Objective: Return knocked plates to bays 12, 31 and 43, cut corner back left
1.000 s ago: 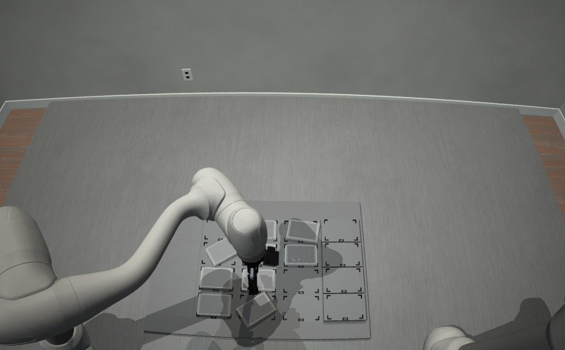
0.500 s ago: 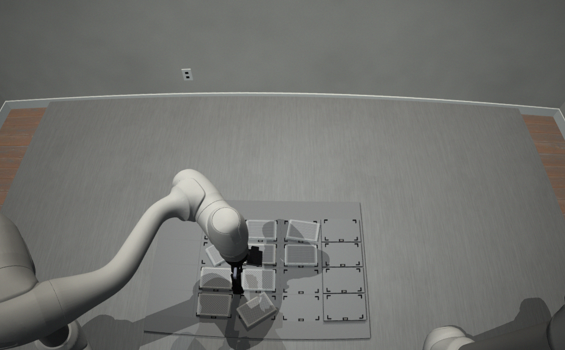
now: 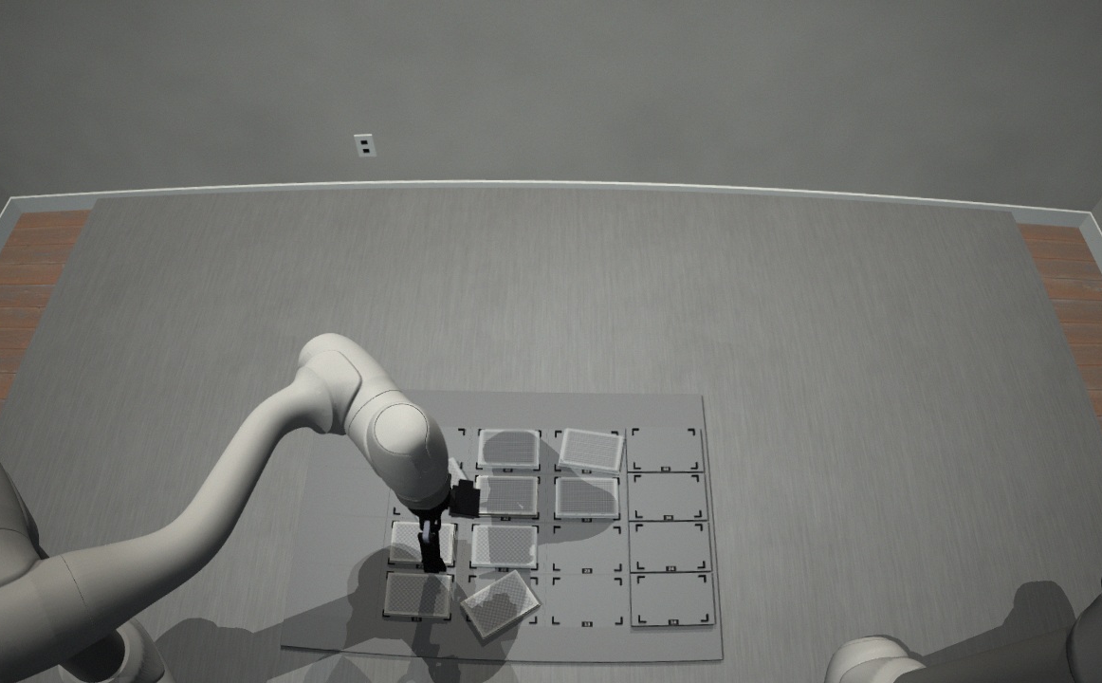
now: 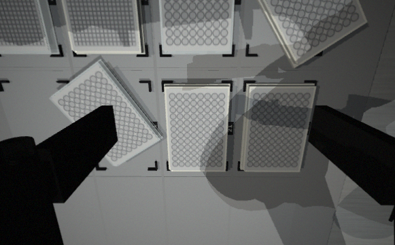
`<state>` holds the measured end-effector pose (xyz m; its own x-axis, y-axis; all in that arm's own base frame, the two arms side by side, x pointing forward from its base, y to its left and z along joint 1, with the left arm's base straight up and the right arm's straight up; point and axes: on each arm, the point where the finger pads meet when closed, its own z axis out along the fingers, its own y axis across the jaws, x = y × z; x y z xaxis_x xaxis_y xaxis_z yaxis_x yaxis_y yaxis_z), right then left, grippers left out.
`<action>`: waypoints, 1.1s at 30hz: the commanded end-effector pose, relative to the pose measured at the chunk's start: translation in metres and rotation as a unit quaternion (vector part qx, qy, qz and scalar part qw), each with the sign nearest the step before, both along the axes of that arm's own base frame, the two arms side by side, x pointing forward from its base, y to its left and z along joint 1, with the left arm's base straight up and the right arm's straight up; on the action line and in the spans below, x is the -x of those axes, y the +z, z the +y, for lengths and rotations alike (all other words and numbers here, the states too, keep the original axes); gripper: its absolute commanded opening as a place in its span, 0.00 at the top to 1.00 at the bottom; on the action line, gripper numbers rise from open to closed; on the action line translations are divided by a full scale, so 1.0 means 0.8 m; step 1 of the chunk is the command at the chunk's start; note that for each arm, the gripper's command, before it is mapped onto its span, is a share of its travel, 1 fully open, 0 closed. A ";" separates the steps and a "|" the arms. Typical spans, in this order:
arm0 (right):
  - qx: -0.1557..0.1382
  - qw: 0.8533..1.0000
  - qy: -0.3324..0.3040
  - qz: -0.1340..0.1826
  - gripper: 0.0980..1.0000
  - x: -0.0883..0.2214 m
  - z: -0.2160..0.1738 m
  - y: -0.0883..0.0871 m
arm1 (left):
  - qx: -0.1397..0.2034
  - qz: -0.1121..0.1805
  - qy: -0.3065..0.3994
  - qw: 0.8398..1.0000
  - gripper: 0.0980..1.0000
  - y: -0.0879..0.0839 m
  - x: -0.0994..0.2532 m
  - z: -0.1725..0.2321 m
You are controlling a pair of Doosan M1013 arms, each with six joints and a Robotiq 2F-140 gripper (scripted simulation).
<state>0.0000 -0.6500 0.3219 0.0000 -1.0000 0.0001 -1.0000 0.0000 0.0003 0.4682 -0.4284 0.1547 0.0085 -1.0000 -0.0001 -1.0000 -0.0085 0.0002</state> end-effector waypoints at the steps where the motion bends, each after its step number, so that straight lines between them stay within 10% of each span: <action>1: 0.001 1.000 0.000 0.000 0.00 0.000 0.000 0.001 | 0.000 -0.001 0.000 1.000 0.00 0.001 0.000 0.012; 33: 0.001 1.000 0.000 0.000 0.00 0.000 0.000 0.001 | 0.000 -0.001 0.000 1.000 0.00 0.001 0.000 0.017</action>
<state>0.0000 -0.6500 0.3219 0.0000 -1.0000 0.0001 -1.0000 0.0000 0.0003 0.4682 -0.4143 0.1548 0.0084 -1.0000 0.0001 -1.0000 -0.0084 0.0001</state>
